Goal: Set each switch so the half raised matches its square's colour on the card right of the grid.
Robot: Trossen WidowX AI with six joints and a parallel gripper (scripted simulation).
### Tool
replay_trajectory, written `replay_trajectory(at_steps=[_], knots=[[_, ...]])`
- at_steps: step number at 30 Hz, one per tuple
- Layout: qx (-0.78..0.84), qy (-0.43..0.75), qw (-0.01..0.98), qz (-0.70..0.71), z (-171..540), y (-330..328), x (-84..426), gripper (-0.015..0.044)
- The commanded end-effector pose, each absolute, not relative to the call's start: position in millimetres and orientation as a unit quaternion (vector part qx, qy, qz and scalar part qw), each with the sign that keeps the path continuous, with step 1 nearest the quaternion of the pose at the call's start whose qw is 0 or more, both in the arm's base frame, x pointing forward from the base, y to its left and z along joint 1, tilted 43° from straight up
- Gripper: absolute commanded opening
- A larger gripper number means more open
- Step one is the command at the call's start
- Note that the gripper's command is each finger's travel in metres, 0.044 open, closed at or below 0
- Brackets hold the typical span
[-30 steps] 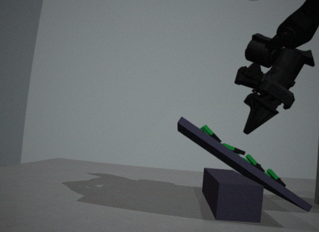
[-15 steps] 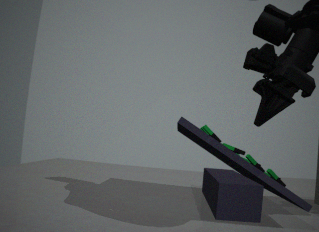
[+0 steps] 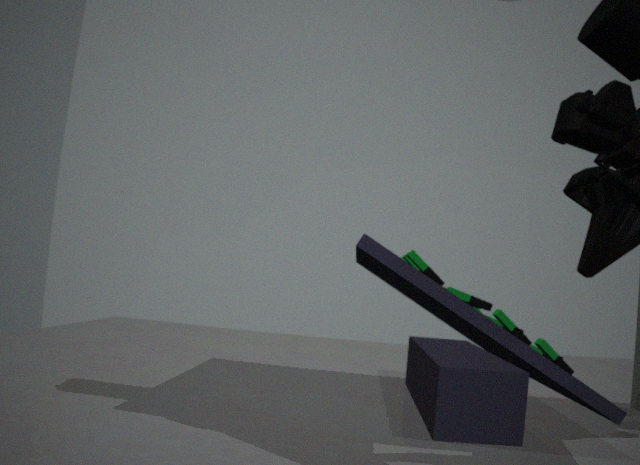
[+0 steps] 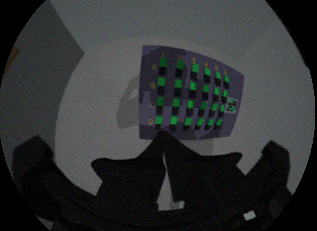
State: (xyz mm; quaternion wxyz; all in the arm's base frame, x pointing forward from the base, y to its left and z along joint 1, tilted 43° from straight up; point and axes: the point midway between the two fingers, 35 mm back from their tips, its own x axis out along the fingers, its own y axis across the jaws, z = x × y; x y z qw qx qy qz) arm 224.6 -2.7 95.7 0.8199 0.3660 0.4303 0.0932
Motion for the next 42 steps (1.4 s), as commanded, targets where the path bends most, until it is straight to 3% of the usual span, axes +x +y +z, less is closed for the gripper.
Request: replay_trajectory(at_steps=[1,42], knots=[[0.369,0.438,0.814,0.095,84,8,232,0.0000],[0.369,0.442,0.812,0.098,58,29,257,0.0000]])
